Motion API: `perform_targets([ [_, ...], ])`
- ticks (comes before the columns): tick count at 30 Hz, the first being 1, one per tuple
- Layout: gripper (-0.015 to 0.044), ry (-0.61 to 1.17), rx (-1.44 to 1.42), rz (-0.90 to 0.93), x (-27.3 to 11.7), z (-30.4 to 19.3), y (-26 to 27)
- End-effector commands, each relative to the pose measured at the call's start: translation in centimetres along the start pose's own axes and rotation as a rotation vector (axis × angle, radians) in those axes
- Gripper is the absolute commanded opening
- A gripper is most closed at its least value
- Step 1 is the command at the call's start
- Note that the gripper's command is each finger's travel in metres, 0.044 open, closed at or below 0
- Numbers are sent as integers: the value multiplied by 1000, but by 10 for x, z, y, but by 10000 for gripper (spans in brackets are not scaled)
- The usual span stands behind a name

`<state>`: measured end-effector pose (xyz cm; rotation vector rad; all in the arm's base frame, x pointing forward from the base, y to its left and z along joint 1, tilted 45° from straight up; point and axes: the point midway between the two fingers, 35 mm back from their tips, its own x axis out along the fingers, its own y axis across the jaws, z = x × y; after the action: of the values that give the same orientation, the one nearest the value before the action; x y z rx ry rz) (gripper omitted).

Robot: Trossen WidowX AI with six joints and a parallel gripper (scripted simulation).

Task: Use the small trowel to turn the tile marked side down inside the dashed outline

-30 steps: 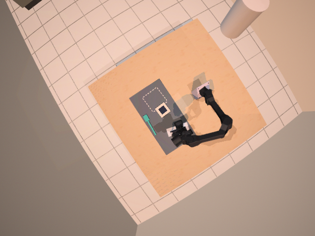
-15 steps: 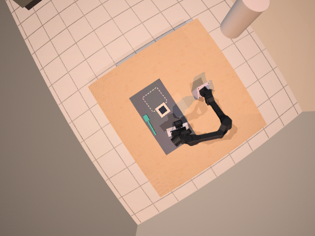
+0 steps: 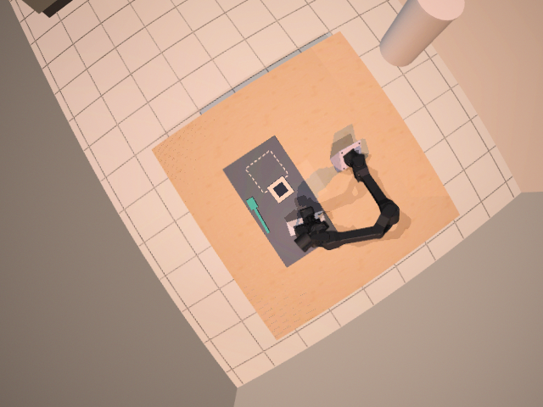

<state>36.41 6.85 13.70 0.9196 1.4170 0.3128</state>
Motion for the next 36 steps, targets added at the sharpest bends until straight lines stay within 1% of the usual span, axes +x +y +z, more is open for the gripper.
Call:
perform_targets([
  [1, 138, 0, 9, -3, 1, 0, -1],
  [3, 130, 0, 9, -3, 1, 0, -1],
  [21, 130, 0, 14, -3, 1, 0, -1],
  [36, 130, -1, 441, -3, 1, 0, -1],
])
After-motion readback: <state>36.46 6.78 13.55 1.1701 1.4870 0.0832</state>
